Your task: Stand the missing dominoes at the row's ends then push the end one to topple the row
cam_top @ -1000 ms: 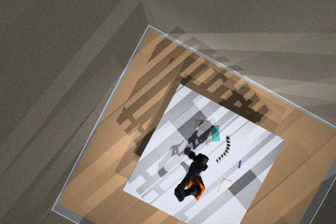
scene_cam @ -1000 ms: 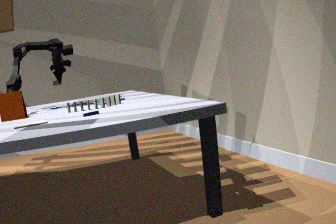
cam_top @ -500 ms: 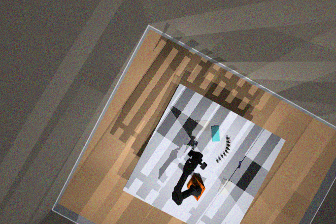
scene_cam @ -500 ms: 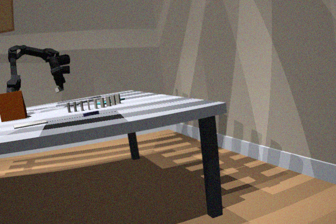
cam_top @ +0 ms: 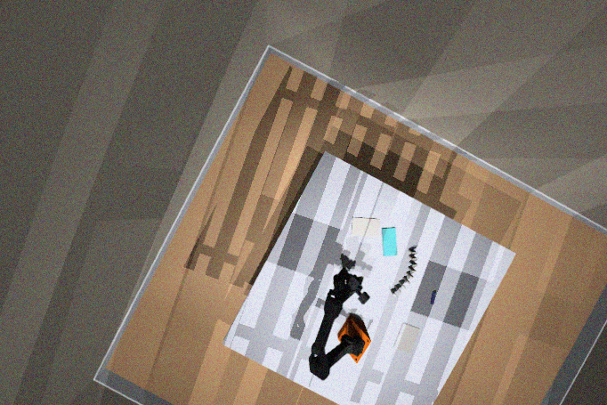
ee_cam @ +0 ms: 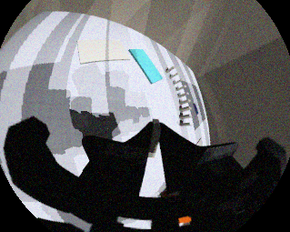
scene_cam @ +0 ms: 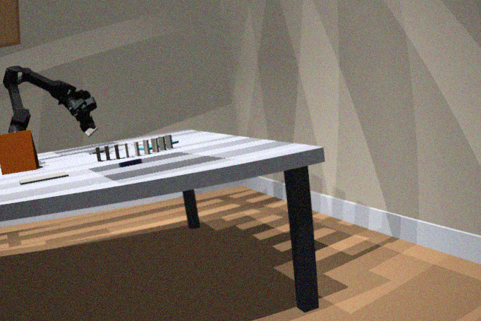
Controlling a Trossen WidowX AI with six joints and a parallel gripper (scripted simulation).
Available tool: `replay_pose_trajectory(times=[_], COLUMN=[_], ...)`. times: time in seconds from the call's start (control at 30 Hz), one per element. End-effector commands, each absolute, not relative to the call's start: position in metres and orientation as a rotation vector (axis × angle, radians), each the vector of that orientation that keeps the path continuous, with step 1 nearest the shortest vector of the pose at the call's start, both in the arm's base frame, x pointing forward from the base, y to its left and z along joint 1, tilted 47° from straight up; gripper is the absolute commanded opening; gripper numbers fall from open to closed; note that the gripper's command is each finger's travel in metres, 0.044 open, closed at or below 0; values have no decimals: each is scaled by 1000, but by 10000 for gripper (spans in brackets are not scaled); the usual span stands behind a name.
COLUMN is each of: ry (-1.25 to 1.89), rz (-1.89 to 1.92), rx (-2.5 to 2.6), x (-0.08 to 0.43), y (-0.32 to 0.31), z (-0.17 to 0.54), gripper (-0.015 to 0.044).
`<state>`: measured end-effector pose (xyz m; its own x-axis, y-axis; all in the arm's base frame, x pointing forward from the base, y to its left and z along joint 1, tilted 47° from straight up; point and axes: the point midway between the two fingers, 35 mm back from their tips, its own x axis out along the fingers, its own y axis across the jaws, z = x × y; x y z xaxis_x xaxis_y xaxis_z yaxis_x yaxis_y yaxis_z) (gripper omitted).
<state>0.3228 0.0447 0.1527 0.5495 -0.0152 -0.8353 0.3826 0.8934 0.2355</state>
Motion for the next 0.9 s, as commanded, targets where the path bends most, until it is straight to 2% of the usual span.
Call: replay_pose_trajectory(times=[0.0,0.43,0.87], ry=[849,475,108], rz=[-290,-388,-441], rx=[423,516,736], x=[323,317,290], y=[47,57,60], z=[157,177,199], gripper=[25,25,25])
